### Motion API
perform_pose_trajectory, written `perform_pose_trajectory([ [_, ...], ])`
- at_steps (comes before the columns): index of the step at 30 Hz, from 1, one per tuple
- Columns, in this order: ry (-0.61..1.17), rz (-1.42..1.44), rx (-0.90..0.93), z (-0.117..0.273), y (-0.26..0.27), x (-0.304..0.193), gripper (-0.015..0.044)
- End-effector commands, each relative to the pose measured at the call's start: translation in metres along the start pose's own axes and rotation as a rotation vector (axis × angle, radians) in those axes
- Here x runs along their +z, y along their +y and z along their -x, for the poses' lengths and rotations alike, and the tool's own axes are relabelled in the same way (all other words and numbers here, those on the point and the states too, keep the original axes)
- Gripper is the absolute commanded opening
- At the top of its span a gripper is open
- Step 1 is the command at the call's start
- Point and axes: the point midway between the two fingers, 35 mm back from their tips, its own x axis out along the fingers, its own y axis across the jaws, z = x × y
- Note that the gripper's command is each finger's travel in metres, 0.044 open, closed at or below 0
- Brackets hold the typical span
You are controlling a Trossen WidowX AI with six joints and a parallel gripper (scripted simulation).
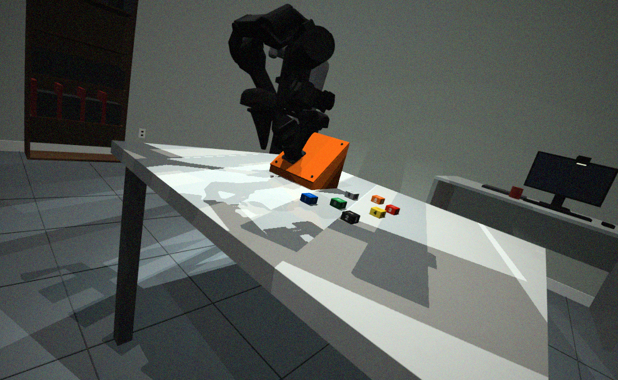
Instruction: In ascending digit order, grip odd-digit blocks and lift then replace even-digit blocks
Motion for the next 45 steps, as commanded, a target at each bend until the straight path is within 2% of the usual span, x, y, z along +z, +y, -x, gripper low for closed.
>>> perform_pose_trajectory([
  [1, 0.053, 0.038, 0.09, 0.0, 0.073, -0.003, 0.04],
  [9, 0.149, 0.107, 0.102, 0.014, 0.162, -0.039, 0.04],
  [34, 0.157, 0.114, 0.095, 0.015, 0.17, -0.043, 0.04],
  [41, 0.155, 0.112, 0.098, 0.015, 0.238, -0.001, 0.04],
  [45, 0.155, 0.111, 0.098, 0.015, 0.246, 0.003, 0.04],
])
